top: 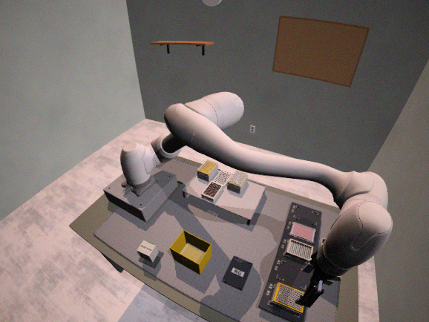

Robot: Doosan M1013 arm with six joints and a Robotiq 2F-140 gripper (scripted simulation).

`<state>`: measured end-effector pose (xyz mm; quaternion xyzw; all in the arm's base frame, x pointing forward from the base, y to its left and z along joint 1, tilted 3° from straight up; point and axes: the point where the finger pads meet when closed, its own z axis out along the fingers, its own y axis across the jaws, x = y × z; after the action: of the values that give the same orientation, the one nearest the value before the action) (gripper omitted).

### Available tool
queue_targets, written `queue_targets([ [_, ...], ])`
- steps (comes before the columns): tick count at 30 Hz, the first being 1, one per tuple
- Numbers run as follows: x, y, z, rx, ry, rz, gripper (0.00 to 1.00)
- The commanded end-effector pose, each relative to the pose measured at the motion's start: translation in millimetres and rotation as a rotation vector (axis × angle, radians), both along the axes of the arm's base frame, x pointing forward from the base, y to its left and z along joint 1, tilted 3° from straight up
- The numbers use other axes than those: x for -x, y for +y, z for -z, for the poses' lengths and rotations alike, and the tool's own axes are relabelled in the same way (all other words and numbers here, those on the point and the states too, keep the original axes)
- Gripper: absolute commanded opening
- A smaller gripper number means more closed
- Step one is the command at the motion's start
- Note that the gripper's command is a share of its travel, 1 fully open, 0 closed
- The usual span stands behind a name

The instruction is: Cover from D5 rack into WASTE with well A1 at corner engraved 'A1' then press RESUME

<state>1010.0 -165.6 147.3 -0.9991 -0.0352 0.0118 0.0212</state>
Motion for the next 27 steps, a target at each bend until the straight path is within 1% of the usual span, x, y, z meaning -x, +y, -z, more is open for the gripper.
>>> queue_targets([
  [1, 0, 0, -3.8, 0.000, 0.000, 0.000, 0.77],
  [11, 0, -1, -16.5, 0.000, 0.000, 0.000, 0.77],
  [12, 4, -1, -16.5, 0.000, 0.001, 0.020, 0.00],
  [17, 29, -4, -16.5, 0.003, 0.005, 0.120, 0.00],
  [19, 29, -4, -16.5, 0.003, 0.005, 0.120, 0.00],
  [27, 69, -7, -16.4, 0.007, 0.011, 0.280, 0.00],
])
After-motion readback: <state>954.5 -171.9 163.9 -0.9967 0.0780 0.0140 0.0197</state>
